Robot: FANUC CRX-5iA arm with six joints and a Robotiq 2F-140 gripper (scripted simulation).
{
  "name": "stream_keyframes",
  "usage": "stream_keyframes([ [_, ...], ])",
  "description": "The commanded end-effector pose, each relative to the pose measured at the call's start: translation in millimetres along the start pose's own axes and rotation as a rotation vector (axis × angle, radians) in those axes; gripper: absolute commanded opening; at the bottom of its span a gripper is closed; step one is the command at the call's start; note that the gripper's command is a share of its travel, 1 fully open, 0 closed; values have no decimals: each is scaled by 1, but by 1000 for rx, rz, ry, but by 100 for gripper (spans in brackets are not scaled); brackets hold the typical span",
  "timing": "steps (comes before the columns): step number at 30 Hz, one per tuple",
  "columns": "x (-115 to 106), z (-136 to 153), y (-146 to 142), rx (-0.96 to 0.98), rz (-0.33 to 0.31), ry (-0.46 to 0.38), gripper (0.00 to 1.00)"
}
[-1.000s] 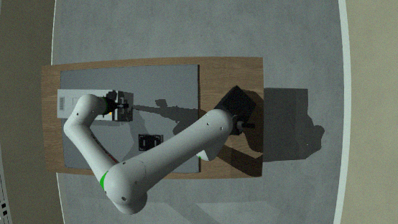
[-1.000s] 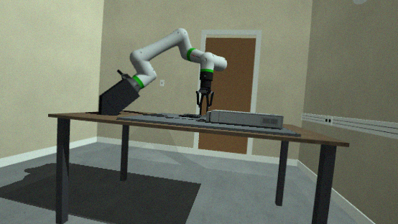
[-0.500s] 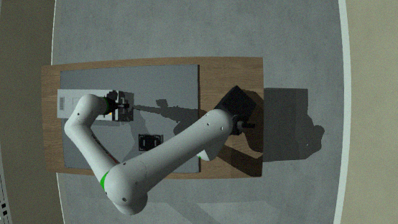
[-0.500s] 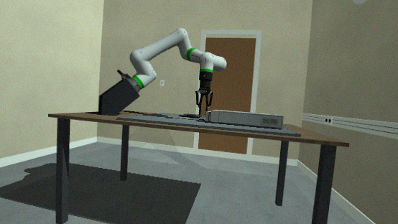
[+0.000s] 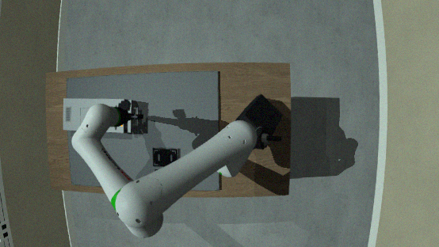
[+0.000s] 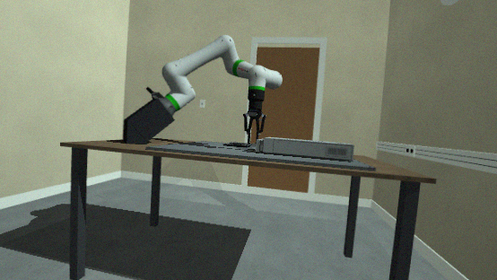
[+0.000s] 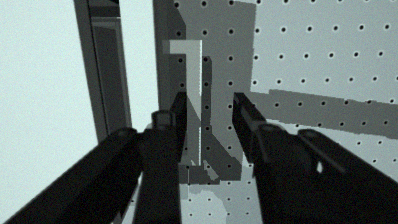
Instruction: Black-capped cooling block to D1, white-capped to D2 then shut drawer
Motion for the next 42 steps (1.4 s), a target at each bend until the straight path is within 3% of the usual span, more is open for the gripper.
stream_keyframes([
  [1,-1,0,0,0,-1,1,34],
  [42,-1,-2,9,0,-1,1,34],
])
Point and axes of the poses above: the point where the finger pads meet when closed, its own x axis out along the fingers, its own y axis across the jaws, z = x × y, the point moved 3 cm from there along -x, back along the fingers, and after that the axes turned 13 degrees about x, right-handed, at the moved point
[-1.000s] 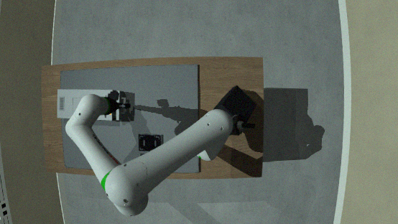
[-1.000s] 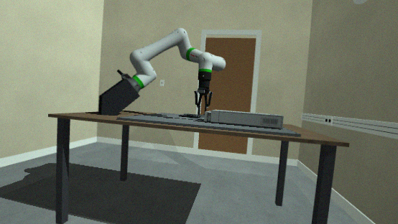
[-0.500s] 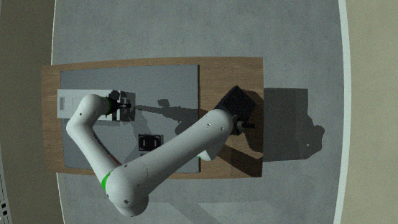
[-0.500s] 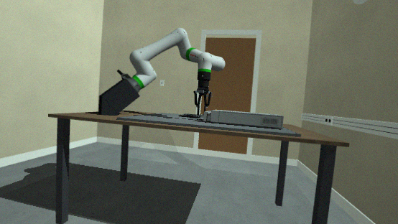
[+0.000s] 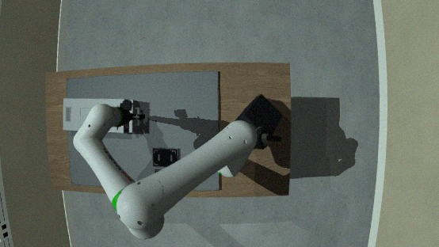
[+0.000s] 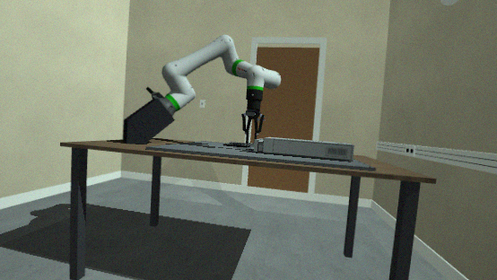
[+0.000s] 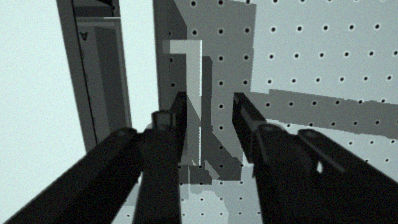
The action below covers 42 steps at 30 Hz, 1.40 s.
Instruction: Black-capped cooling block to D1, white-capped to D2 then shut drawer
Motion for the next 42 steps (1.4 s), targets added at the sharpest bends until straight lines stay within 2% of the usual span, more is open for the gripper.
stream_keyframes([
  [1,-1,0,0,0,-1,1,34],
  [42,-1,-11,46,0,-1,1,34],
])
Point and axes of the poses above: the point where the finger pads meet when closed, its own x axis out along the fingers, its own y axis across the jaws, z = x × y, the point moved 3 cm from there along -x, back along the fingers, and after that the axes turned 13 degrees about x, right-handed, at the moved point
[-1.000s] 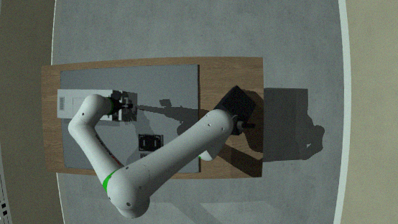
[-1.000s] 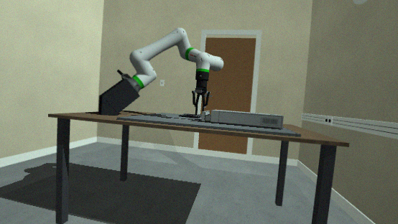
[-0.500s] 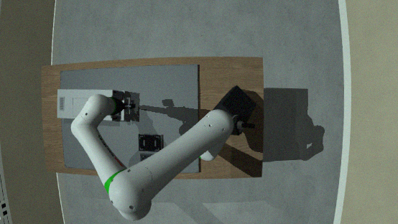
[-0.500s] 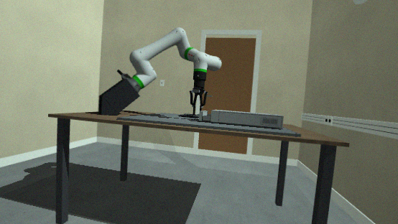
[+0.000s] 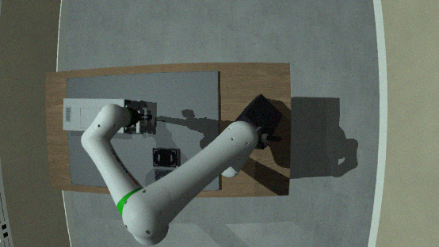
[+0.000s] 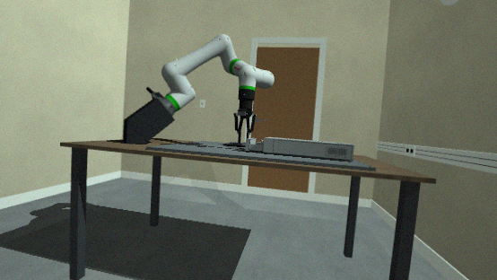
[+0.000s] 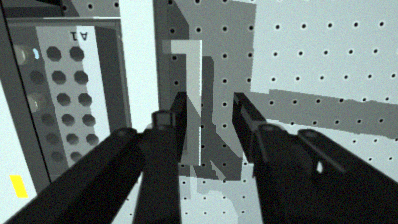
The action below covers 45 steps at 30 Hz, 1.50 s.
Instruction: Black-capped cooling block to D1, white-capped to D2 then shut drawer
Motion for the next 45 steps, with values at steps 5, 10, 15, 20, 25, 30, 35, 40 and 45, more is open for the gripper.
stream_keyframes([
  [5,-1,-2,8,0,-1,1,34],
  [10,-1,-3,13,0,-1,1,34],
  [15,-1,-4,18,0,-1,1,34],
  [20,-1,-6,24,0,-1,1,34],
  [25,-1,-7,30,0,-1,1,34],
  [30,-1,-8,34,0,-1,1,34],
  [35,-1,-10,41,0,-1,1,34],
  [40,-1,-11,47,0,-1,1,34],
  [45,-1,-12,51,0,-1,1,34],
])
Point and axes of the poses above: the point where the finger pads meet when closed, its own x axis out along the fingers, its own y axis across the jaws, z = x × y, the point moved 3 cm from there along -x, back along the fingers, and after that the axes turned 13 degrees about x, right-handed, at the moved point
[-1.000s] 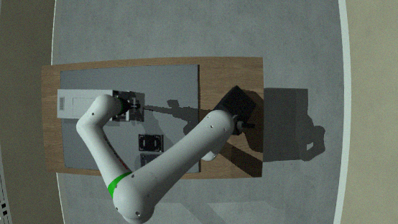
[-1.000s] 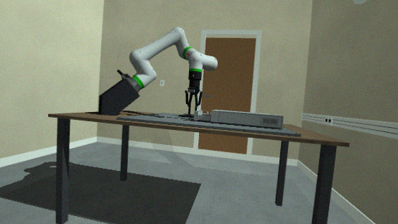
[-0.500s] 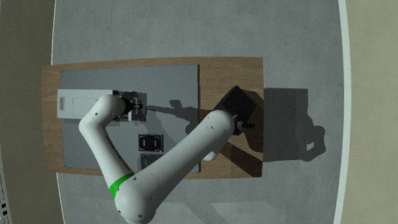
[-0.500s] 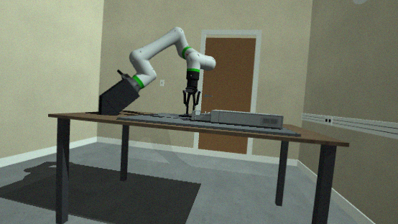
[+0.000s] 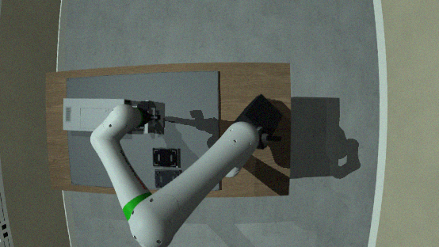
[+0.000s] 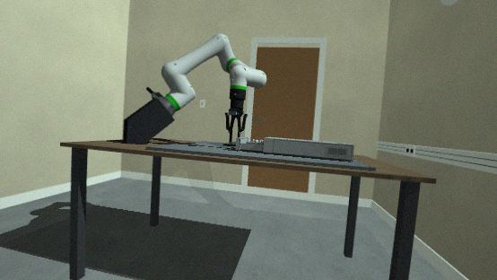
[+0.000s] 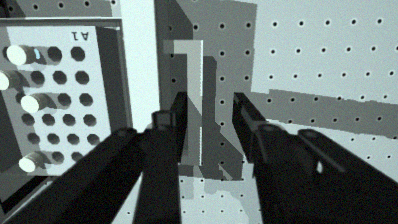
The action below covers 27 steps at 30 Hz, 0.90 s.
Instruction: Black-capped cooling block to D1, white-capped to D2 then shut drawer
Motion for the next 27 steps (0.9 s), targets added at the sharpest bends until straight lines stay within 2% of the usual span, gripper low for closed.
stream_keyframes([
  [1,-1,-1,1,0,-1,1,34],
  [27,-1,-8,32,0,-1,1,34],
])
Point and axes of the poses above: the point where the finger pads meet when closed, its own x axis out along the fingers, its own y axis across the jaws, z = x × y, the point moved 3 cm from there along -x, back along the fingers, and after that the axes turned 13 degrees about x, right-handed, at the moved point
